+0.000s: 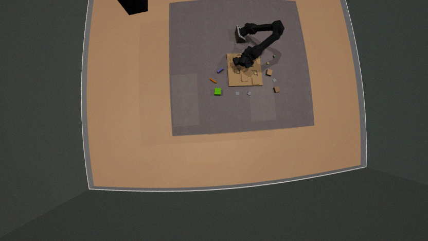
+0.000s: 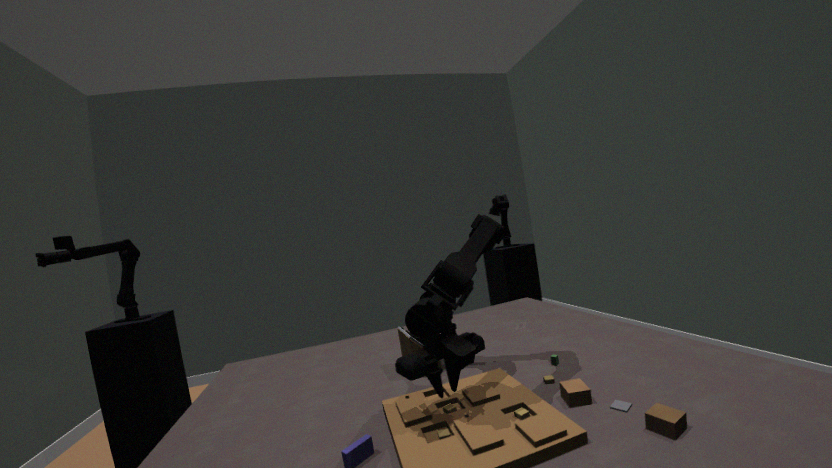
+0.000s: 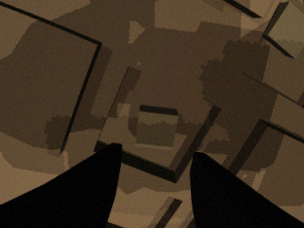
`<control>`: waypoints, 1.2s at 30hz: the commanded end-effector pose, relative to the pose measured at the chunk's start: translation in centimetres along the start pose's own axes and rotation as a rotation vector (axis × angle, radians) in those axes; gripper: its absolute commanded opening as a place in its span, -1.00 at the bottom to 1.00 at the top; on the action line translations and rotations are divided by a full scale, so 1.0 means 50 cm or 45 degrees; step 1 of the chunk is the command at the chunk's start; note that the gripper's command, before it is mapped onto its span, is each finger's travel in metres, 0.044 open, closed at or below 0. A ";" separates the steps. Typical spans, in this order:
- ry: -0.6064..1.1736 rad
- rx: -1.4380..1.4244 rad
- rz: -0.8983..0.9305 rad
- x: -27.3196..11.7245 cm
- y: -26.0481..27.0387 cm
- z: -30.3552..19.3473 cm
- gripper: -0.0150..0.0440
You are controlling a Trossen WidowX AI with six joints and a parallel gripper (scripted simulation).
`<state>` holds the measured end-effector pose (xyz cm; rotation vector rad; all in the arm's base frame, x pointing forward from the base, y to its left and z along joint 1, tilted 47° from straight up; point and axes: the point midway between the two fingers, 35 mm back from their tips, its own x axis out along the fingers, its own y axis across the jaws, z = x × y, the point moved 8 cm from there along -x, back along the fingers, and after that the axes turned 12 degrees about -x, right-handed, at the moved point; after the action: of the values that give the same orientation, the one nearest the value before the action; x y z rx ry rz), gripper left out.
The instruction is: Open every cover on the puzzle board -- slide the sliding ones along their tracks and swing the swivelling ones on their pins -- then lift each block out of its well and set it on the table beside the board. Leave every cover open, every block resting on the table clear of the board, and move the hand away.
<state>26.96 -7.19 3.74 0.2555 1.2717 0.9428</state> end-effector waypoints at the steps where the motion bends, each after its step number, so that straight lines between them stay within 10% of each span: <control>1: -0.003 0.007 0.004 0.003 0.000 -0.001 0.00; 36: -0.004 0.007 0.004 0.039 0.001 -0.002 0.00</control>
<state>26.99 -6.15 2.72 0.2539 1.2691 0.9418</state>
